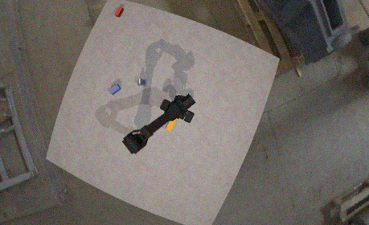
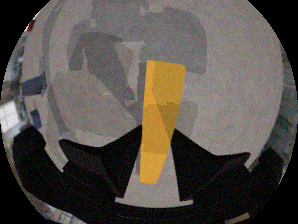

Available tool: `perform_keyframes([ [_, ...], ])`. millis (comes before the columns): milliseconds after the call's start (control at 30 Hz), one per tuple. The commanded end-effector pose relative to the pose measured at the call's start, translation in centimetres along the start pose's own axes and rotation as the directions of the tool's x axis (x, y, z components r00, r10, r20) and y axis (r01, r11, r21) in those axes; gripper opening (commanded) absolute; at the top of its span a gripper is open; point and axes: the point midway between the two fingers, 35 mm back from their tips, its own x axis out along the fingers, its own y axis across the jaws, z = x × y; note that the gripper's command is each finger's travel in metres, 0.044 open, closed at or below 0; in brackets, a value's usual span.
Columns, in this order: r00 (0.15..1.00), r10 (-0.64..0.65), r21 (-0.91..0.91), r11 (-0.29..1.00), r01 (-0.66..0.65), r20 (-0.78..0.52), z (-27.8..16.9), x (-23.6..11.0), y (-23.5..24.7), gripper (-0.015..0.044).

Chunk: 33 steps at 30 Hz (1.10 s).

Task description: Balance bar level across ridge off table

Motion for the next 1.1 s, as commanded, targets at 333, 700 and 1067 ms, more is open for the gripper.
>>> perform_keyframes([
  [333, 1.000, -0.001, 0.001, 1.000, 0.001, 0.000, 0.4, -2.8, -0.2, 0.0000],
  [700, 1.000, -0.002, 0.002, 1.000, 0.002, 0.000, 0.6, -5.6, -0.3, 0.0000],
  [1067, 1.000, -0.003, 0.003, 1.000, 0.003, 0.000, 0.4, -8.4, -0.2, 0.0000],
])
